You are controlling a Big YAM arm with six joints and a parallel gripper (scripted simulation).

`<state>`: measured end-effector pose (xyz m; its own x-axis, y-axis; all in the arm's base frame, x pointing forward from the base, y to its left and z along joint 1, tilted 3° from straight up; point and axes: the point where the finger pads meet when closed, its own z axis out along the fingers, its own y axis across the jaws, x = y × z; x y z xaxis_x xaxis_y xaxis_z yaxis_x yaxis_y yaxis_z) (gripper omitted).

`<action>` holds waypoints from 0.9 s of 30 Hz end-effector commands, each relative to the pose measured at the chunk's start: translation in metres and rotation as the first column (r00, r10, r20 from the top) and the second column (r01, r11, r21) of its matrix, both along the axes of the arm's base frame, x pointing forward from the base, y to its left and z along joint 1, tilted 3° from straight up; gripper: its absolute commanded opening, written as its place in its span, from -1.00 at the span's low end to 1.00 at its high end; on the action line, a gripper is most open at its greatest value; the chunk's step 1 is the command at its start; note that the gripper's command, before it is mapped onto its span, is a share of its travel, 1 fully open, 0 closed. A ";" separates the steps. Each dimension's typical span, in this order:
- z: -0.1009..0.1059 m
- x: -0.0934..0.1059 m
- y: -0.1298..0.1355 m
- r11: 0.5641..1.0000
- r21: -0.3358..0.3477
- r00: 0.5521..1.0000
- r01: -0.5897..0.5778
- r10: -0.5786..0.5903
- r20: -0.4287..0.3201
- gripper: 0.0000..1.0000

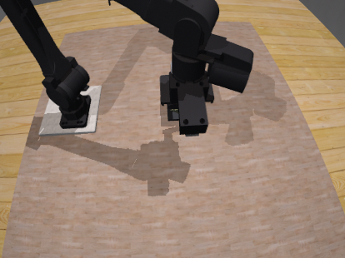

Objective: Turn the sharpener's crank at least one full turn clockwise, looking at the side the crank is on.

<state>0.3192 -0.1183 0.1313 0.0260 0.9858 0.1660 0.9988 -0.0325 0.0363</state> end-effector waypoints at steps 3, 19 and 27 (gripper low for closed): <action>0.017 0.028 -0.003 1.000 -0.009 1.000 0.001 -0.001 0.030 -0.70; 0.016 0.053 -0.005 1.000 -0.015 0.999 0.001 0.000 0.047 -0.70; 0.012 0.037 -0.004 1.000 -0.009 1.000 0.002 -0.001 0.026 -0.70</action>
<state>0.3454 -0.1192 0.1331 0.0262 0.9857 0.1667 0.9989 -0.0324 0.0350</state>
